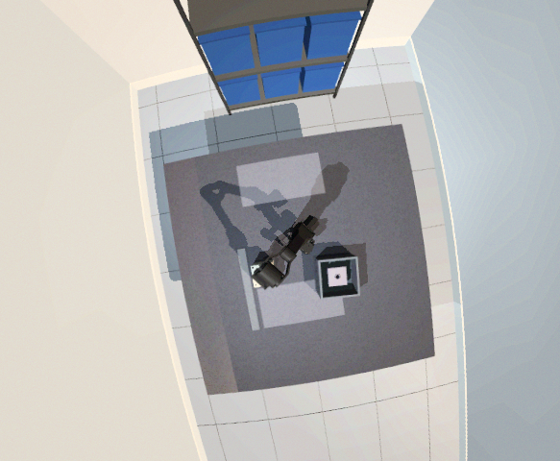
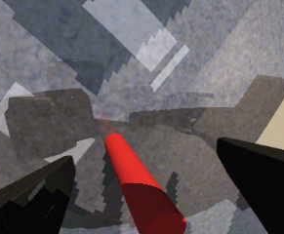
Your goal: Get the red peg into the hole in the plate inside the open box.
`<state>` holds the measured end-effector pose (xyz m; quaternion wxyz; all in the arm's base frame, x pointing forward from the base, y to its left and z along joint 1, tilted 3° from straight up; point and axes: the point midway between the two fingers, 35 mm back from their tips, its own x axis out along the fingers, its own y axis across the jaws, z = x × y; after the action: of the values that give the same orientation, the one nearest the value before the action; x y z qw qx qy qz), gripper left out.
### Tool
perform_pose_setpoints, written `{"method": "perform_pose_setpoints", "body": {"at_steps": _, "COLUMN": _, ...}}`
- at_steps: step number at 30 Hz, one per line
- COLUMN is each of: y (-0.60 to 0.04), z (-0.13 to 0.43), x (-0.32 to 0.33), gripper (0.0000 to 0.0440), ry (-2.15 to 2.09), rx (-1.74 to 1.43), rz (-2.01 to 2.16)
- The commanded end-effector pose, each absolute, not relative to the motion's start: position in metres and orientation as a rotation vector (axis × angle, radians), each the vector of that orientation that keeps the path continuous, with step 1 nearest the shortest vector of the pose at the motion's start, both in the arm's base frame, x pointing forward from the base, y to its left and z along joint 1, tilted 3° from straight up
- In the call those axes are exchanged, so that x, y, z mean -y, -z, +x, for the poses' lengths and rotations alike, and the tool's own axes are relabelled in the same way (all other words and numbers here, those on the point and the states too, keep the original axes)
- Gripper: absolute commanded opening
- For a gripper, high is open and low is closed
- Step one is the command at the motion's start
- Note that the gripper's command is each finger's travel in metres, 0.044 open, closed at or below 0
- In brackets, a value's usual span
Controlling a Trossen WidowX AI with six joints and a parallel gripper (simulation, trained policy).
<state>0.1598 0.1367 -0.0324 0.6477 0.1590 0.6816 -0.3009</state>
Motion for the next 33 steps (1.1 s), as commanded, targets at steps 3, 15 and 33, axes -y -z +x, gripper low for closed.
{"method": "perform_pose_setpoints", "body": {"at_steps": 3, "y": 0.047, "z": 0.156, "x": -0.132, "gripper": 0.0274, "ry": 0.704, "rx": -1.558, "rz": 0.338}}
{"method": "perform_pose_setpoints", "body": {"at_steps": 15, "y": 0.052, "z": 0.155, "x": -0.126, "gripper": 0.0017, "ry": 0.761, "rx": -1.576, "rz": 0.271}}
{"method": "perform_pose_setpoints", "body": {"at_steps": 33, "y": -0.016, "z": 0.193, "x": -0.122, "gripper": 0.0, "ry": 0.785, "rx": -1.477, "rz": 0.267}}
